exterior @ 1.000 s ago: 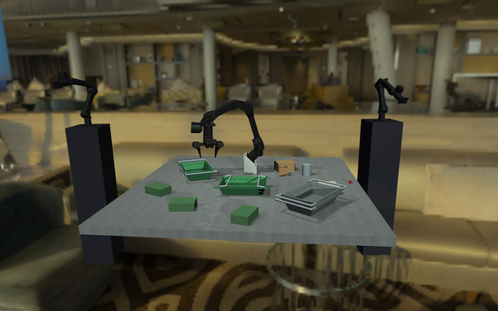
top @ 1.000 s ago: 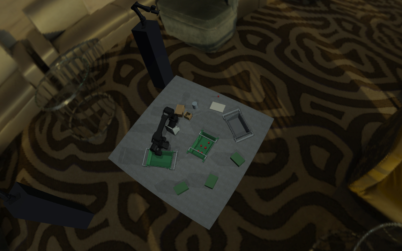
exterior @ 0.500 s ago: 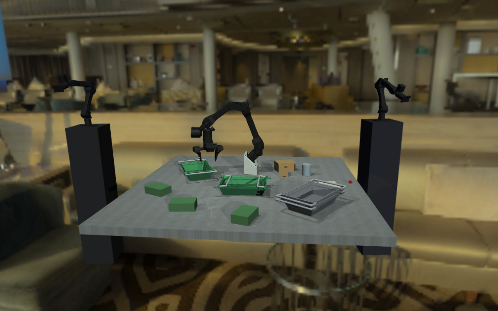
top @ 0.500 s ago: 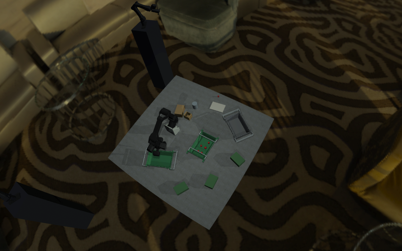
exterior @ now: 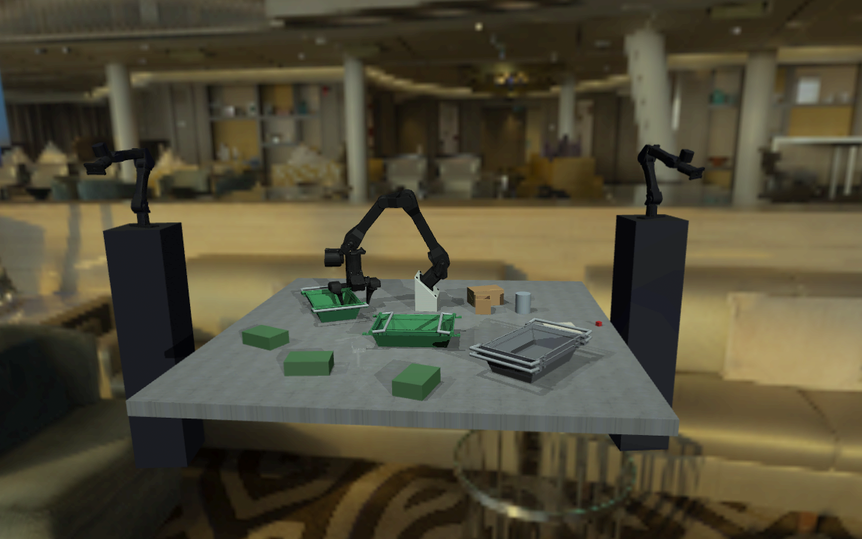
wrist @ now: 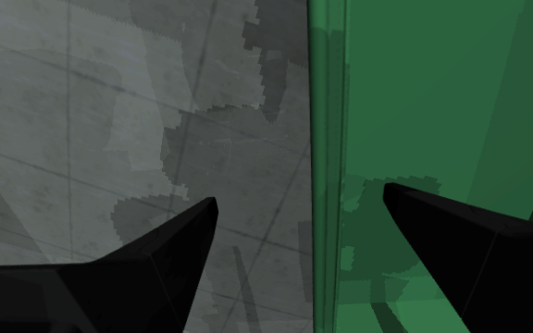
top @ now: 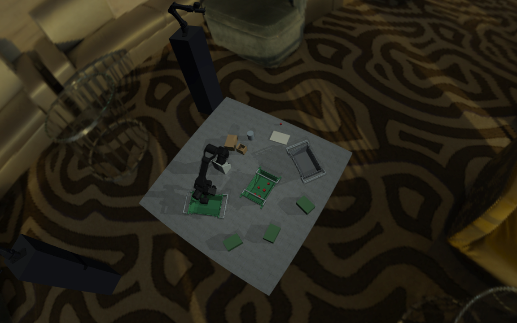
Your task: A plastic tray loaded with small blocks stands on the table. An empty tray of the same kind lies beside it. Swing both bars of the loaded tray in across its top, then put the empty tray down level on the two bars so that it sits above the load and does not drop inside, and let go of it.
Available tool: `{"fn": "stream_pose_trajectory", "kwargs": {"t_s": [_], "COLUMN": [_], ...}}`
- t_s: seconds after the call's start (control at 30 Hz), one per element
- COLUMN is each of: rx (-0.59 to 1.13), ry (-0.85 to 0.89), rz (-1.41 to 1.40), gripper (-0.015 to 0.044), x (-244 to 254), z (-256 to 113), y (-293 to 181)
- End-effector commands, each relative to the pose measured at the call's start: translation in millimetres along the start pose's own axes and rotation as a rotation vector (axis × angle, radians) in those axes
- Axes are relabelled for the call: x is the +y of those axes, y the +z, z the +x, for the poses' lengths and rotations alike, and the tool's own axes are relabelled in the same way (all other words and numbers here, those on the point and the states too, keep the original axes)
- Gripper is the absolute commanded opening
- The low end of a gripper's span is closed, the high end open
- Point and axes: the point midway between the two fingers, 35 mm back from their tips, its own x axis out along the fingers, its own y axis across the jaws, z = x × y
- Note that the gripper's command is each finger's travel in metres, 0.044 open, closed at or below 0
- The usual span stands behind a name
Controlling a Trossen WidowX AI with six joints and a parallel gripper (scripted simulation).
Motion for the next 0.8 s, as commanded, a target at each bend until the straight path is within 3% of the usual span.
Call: {"fn": "stream_pose_trajectory", "kwargs": {"t_s": [0.0,0.43,0.77], "rx": [-0.004,-0.004,-0.004], "ry": [-0.007,-0.007,-0.007], "rz": [0.003,0.003,0.003], "gripper": [0.0425,0.0235,0.0168], "x": [-0.9,-0.9,-0.9], "z": [2.2,2.2,2.2], "y": [0.8,0.8,0.8]}}
